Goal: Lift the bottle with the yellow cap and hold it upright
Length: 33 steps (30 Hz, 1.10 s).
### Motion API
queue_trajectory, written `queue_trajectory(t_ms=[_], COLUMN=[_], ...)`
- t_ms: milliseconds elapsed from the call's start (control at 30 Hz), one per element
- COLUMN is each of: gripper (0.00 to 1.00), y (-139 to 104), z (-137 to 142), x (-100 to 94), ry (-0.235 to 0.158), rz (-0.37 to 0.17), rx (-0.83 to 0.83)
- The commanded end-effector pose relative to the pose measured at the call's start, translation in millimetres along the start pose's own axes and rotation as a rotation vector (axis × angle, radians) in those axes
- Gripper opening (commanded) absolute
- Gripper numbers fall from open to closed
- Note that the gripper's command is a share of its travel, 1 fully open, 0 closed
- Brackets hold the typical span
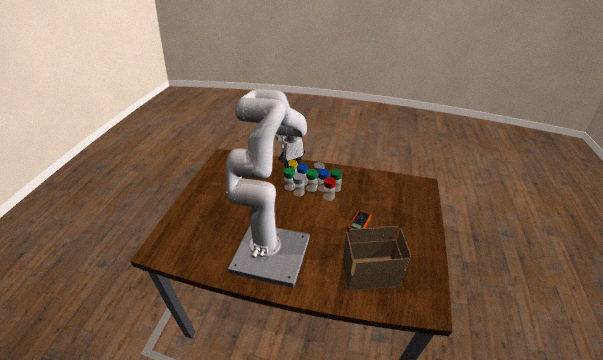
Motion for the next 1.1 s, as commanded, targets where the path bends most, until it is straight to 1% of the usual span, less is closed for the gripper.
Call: queue_trajectory(t_ms=[0,700,1067], gripper=[0.00,0.00,0.00], y=[1.2,1.2,1.2], z=[0.8,0.8,0.7], x=[-1.7,-2.6,-11.7], ry=[-0.002,-0.002,-0.003], rz=[0.004,0.004,0.004], rx=[0.000,0.000,0.000])
Point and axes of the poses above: the point where the finger pads meet when closed, its own x axis out along the fingers, its own z axis across the jaws, y = z × x, the point moved 2 cm from there along -x, back along the fingers, and after that the axes turned 11 degrees about x, right-handed, at the moved point
